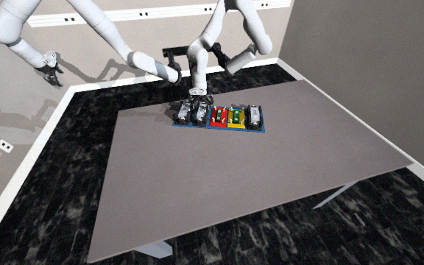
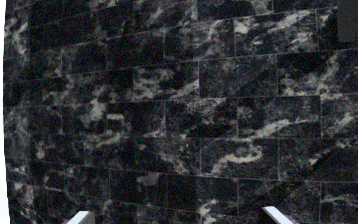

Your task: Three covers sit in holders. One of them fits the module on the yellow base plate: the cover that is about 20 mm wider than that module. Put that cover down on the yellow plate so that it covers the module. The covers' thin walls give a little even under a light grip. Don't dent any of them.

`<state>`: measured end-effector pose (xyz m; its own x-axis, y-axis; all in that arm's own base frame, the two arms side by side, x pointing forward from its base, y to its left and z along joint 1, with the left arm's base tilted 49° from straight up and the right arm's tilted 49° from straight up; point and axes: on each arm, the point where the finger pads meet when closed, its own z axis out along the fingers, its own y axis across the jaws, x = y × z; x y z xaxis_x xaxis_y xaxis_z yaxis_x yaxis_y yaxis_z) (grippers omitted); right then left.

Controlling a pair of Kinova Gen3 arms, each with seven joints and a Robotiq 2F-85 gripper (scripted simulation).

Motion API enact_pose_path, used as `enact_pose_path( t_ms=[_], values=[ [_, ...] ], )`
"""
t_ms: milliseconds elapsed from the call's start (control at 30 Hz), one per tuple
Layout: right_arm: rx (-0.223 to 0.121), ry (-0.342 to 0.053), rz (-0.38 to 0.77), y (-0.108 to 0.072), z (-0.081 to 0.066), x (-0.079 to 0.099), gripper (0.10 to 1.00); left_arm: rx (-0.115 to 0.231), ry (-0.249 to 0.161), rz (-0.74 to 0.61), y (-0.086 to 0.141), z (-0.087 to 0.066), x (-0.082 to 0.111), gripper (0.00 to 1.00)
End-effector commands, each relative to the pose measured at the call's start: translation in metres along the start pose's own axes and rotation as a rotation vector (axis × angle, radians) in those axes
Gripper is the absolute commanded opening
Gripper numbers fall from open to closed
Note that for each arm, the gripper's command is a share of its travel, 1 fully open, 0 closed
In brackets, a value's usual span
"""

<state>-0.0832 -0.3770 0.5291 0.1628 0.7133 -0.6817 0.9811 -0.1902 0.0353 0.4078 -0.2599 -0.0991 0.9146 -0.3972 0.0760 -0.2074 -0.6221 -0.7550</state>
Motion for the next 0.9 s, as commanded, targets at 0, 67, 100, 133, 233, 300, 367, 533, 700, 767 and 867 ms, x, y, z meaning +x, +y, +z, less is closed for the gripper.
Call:
enact_pose_path(
  t_ms=[0,67,100,133,233,300,367,533,700,767,867],
  values=[
    [0.0,-0.001,0.001,-0.0004,-0.0004,-0.0003,0.999,-0.001,-0.001,0.005,0.0004,0.0011,-0.0011,0.999],
    [0.0,-0.001,0.001,-0.0004,-0.0004,-0.0003,0.999,-0.001,-0.002,0.006,0.0003,0.0017,-0.0015,0.999],
    [0.0,-0.001,0.001,-0.0004,-0.0004,-0.0003,0.999,-0.001,-0.002,0.006,0.0003,0.0017,-0.0015,0.999],
    [0.0,-0.001,0.001,-0.0004,-0.0004,-0.0003,0.999,-0.001,-0.002,0.006,0.0003,0.0017,-0.0015,0.999],
    [0.0,-0.001,0.001,-0.0004,-0.0004,-0.0003,0.999,-0.001,-0.002,0.006,0.0003,0.0017,-0.0015,0.999],
    [0.0,-0.001,0.001,-0.0004,-0.0004,-0.0003,0.999,-0.001,-0.002,0.006,0.0003,0.0017,-0.0015,0.999],
    [0.0,-0.001,0.001,-0.0004,-0.0004,-0.0003,0.999,-0.001,0.001,0.001,0.0004,0.0001,-0.0003,0.999],
    [0.0,-0.001,0.001,-0.0004,-0.0004,-0.0003,0.999,-0.001,-0.001,0.004,0.0003,0.0028,-0.0023,0.999],
    [0.0,-0.001,0.001,-0.0004,-0.0004,-0.0003,0.999,-0.001,-0.002,0.006,0.0002,0.0045,-0.0035,0.999],
    [0.0,-0.001,0.001,-0.0004,-0.0004,-0.0003,0.999,-0.001,-0.002,0.006,0.0002,0.0045,-0.0035,0.999],
    [0.0,-0.001,0.001,-0.0004,-0.0004,-0.0003,0.999,-0.001,-0.002,0.006,0.0002,0.0045,-0.0035,0.999]
  ],
)
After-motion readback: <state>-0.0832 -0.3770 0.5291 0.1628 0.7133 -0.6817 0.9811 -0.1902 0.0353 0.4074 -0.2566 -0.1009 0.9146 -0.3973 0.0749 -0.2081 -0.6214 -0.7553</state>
